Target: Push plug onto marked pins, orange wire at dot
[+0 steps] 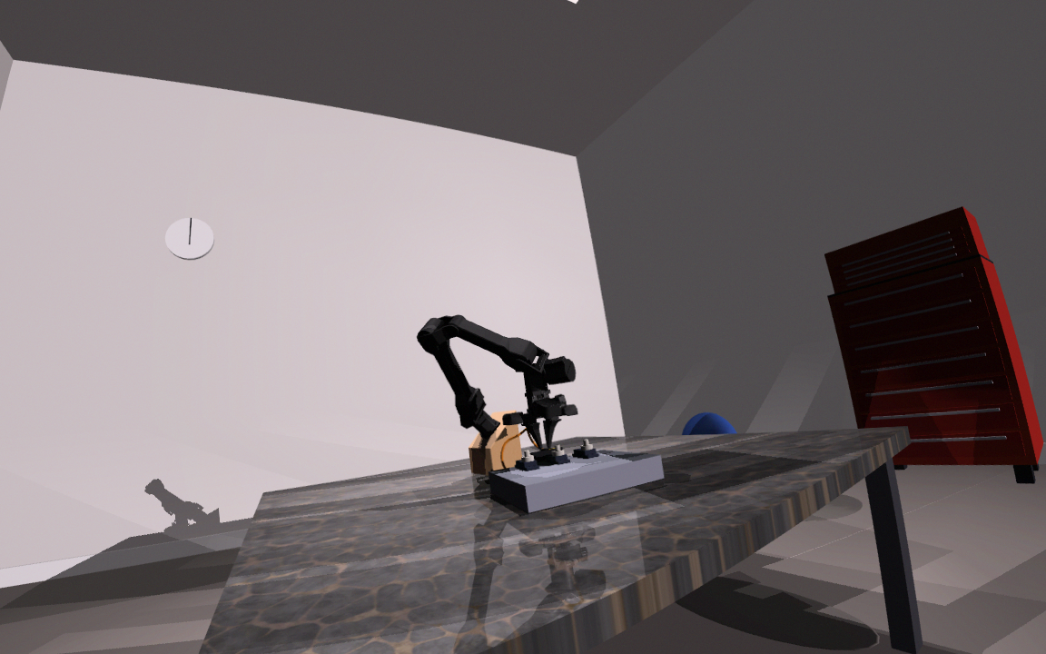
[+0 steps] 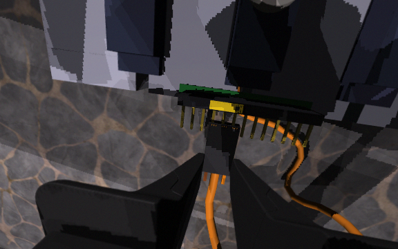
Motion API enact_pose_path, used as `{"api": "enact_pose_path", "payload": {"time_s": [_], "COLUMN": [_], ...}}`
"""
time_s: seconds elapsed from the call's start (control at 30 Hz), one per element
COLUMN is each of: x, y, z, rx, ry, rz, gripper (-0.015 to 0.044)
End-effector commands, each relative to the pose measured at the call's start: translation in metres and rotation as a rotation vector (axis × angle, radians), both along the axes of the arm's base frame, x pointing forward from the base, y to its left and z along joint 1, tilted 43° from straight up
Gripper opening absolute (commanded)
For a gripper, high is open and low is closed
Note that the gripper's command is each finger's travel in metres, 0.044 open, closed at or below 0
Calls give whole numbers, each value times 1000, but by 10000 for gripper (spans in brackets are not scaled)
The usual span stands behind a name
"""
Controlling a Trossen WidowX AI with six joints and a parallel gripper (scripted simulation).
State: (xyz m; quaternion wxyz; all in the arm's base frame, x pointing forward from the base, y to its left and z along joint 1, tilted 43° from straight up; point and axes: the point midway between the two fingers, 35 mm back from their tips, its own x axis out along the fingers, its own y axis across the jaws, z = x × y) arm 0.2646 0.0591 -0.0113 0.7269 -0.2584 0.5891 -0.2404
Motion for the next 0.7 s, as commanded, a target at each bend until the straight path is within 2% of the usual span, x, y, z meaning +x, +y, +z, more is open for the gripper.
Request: {"api": "enact_pose_path", "payload": {"time_s": [0.0,0.53,0.67], "x": [5,13,10], "y": [1,2,0], "z": [2,5,-1], "rx": [-1,-1,-1], "ry": [-3,-3,-3], "rz": [3,3,3], "gripper": [0,0,105]}}
